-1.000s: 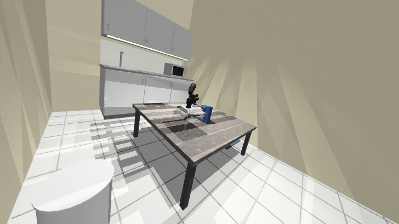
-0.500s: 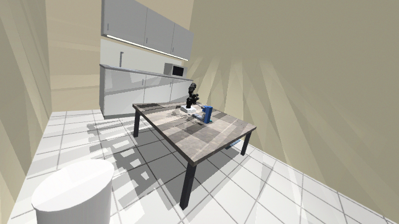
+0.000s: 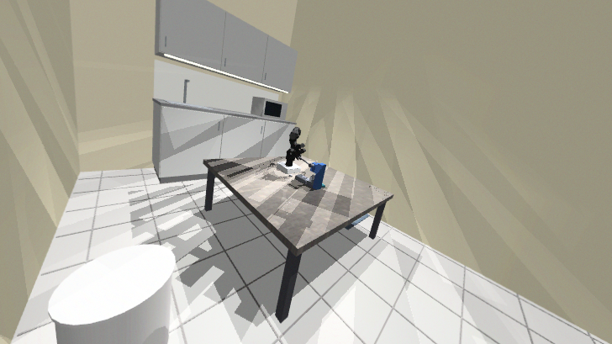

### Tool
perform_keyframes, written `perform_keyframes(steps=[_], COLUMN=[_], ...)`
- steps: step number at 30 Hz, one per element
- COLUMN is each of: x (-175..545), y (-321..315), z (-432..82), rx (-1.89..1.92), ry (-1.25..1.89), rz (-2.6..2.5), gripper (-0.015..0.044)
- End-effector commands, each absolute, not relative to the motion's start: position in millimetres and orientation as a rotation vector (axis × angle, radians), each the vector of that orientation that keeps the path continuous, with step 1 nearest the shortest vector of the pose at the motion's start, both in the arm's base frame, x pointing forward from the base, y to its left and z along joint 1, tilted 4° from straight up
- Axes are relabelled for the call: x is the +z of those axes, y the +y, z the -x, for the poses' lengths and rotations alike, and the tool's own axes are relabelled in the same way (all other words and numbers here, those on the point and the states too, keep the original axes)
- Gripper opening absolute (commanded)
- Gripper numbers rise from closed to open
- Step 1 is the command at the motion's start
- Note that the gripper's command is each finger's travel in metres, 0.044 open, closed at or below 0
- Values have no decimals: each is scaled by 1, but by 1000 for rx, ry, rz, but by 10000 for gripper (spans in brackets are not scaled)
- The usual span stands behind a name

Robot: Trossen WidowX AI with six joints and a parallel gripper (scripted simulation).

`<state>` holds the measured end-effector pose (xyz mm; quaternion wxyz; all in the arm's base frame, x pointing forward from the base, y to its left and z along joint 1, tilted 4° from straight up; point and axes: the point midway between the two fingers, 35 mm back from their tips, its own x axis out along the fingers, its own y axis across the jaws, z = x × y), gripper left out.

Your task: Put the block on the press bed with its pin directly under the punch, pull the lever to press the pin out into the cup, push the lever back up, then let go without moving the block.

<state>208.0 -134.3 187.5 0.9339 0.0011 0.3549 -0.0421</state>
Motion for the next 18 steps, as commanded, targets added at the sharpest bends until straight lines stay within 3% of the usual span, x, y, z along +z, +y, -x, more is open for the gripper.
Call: perform_keyframes(steps=[1,18], x=[196,214], y=[-135,-134], z=[-210,-214], rx=[-85,-85], ry=[708,708], rz=[2,2], gripper=[0,0])
